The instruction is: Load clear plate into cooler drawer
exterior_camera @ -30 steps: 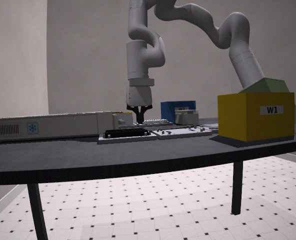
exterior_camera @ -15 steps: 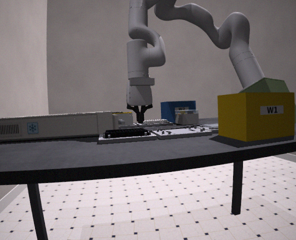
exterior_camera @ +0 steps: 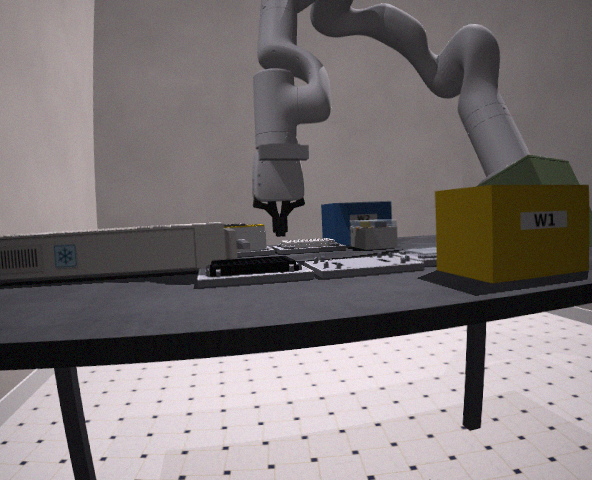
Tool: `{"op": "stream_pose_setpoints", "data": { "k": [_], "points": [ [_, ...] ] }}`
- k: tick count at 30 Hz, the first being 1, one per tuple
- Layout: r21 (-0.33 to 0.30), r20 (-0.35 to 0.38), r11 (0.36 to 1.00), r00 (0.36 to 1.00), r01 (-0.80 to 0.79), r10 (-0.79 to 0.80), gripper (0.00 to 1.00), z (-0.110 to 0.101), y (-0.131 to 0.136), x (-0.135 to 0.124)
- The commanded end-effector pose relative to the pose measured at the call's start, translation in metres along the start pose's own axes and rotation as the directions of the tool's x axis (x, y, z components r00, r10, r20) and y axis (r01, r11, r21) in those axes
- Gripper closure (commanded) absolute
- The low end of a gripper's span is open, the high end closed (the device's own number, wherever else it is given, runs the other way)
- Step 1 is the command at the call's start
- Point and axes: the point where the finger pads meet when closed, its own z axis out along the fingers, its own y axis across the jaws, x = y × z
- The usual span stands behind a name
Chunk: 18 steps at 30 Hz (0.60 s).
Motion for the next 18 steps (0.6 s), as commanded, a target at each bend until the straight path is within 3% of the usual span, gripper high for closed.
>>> {"op": "stream_pose_setpoints", "data": {
  "k": [1, 18],
  "points": [
    [-0.001, 0.000, 1.000, 1.000, 0.000, 0.000, 1.00, -0.009, 0.001, 0.000],
    [-0.001, 0.000, 1.000, 1.000, 0.000, 0.000, 1.00, -0.034, 0.001, 0.000]
  ]
}}
